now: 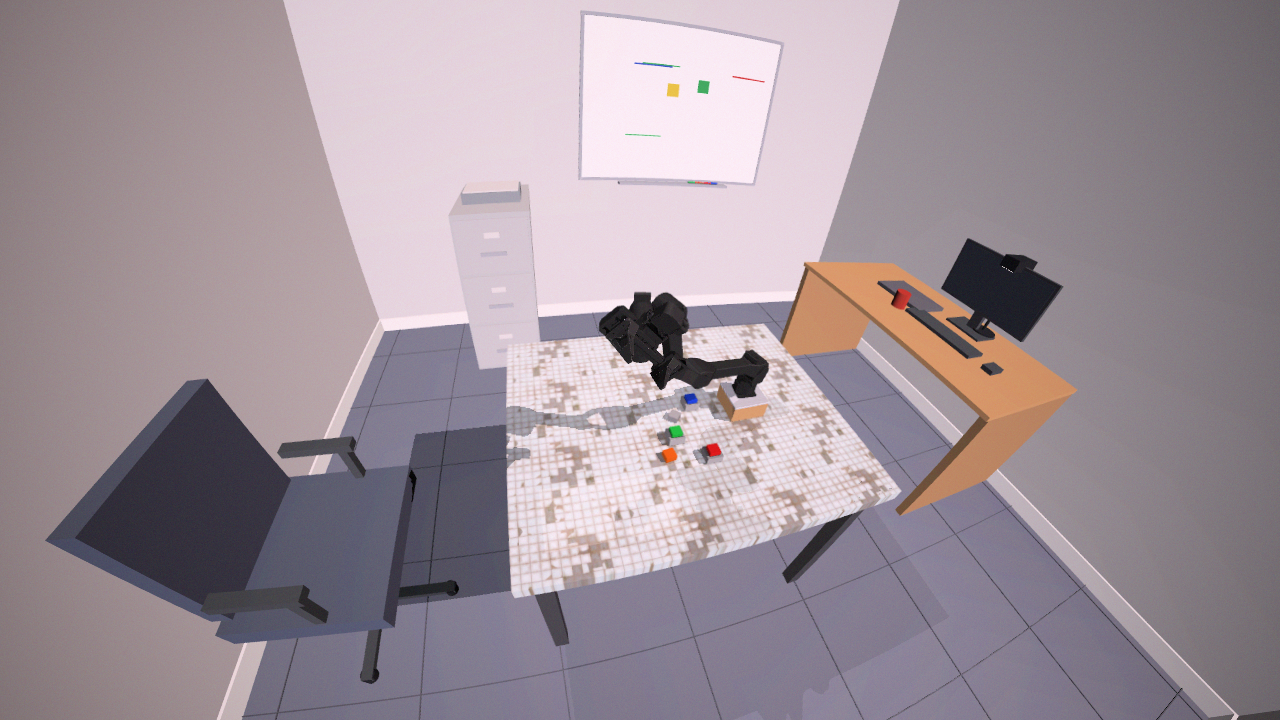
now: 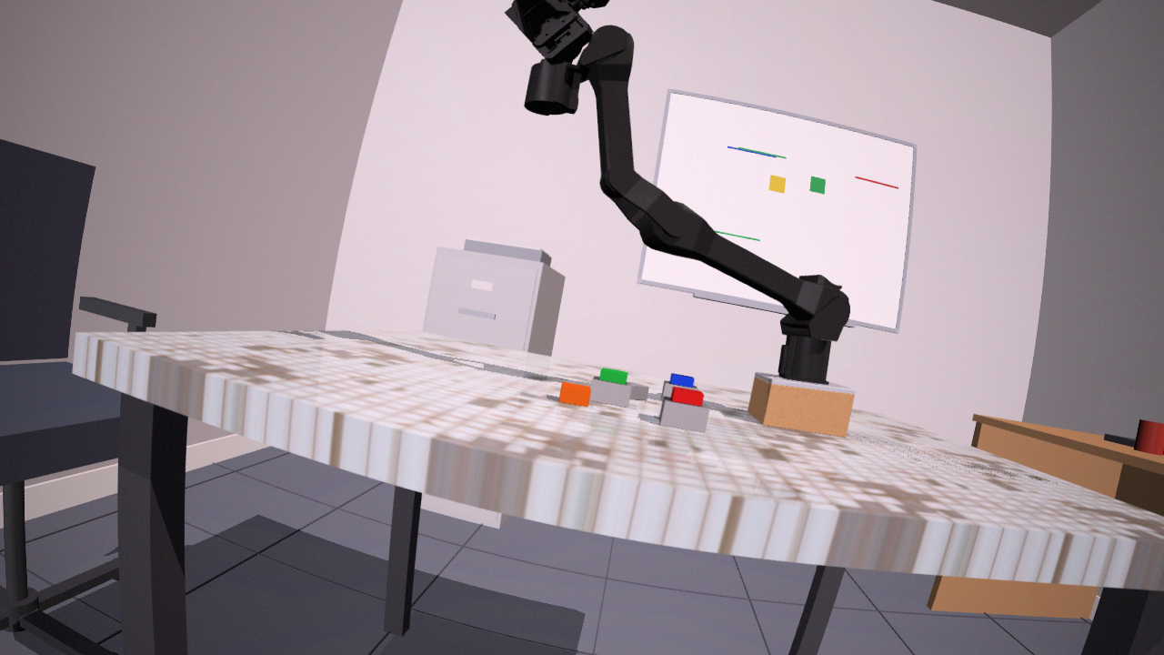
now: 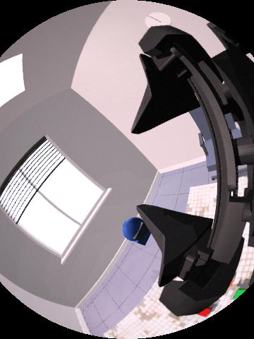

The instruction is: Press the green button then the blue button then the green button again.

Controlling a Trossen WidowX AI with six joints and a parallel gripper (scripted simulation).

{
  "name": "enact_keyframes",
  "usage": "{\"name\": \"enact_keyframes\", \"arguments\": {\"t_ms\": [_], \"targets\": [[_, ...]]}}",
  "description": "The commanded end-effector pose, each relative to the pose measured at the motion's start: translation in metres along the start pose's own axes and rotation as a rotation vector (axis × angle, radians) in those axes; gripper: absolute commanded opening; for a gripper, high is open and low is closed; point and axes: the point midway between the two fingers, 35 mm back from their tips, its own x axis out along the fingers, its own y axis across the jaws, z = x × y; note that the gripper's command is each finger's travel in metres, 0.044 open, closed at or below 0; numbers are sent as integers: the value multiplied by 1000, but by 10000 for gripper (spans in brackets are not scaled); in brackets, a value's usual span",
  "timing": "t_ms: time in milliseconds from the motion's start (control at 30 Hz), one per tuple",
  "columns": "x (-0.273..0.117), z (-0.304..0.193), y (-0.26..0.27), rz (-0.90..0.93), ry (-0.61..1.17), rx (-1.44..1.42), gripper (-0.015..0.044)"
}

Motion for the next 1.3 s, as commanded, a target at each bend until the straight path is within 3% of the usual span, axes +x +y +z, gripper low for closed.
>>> {"name": "enact_keyframes", "arguments": {"t_ms": [0,100,367,633,933,1267], "targets": [[0,5,-1,-7,-4,-18,400],[9,73,-6,-75,-93,-244,400],[25,179,12,-146,-292,-516,400],[6,303,40,-309,-548,-786,400],[-62,419,68,-586,-823,-987,400],[-190,504,88,-1028,-1091,-1063,400]]}}
